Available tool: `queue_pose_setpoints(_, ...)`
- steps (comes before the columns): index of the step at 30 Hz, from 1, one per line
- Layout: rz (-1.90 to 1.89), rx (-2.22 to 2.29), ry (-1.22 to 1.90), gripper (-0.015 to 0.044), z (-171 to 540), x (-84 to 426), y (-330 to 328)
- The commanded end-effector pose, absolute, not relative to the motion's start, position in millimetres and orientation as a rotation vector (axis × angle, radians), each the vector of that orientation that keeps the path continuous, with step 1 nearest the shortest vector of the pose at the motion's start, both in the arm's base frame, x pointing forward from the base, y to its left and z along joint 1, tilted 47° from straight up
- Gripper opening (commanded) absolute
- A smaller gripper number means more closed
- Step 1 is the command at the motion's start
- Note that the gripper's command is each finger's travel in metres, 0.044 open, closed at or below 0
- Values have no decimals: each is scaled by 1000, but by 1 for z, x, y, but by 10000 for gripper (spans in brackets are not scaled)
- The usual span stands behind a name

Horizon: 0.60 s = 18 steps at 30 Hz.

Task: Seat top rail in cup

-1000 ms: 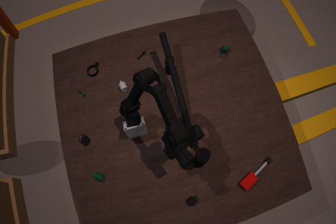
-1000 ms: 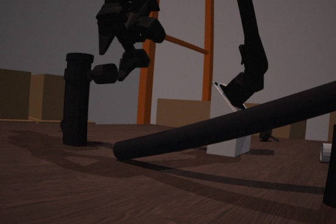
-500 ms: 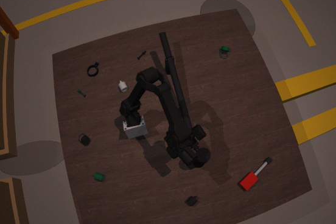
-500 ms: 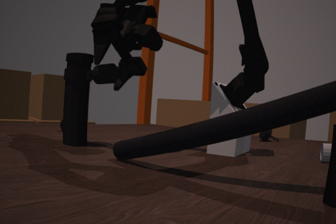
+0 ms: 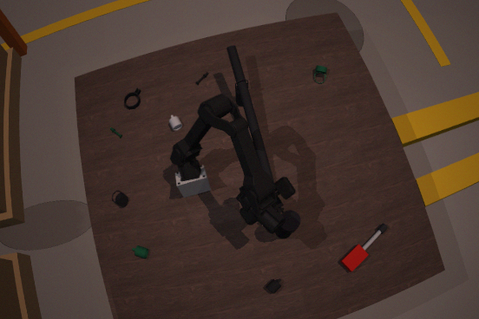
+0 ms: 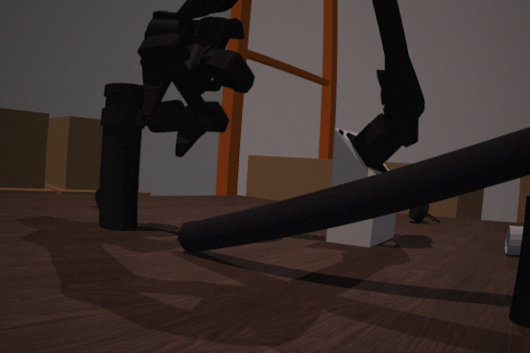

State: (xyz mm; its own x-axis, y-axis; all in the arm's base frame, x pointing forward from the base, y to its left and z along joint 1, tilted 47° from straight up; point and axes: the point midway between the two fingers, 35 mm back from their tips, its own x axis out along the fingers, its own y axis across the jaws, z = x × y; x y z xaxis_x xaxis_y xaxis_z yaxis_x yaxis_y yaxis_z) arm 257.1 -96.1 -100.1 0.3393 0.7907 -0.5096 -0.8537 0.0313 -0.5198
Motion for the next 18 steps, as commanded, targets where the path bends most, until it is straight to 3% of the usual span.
queue_pose_setpoints(1,1266,-867,86,361,-101,257,-93)
queue_pose_setpoints(12,1266,-867,86,72,-101,257,-93)
queue_pose_setpoints(18,1260,-858,105,0,-101,259,-92)
